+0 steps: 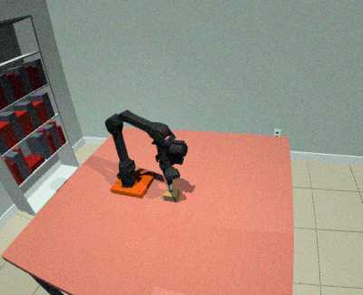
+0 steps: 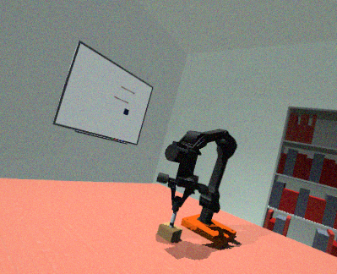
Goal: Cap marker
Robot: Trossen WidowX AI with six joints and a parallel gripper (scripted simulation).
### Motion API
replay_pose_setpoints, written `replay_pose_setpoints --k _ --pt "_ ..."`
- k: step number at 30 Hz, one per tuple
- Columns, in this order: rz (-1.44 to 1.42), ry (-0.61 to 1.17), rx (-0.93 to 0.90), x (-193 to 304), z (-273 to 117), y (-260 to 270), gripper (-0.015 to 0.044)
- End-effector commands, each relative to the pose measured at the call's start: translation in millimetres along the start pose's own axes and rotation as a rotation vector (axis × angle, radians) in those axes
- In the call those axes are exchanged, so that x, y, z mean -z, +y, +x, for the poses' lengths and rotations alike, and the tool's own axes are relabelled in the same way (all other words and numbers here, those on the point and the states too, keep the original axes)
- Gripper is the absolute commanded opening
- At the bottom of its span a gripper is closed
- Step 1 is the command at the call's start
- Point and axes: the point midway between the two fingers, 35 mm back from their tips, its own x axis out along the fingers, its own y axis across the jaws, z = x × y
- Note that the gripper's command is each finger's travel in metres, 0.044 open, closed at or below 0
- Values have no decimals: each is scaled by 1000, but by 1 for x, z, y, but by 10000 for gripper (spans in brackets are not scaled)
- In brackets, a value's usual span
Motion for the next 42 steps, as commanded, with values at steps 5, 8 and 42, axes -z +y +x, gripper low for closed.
replay_pose_setpoints --k 5,8,42 --pt "-1 6 -5 1 14 1 0" --pt "-1 6 -5 1 19 1 0" --pt "-4 4 -7 1 27 1 440"
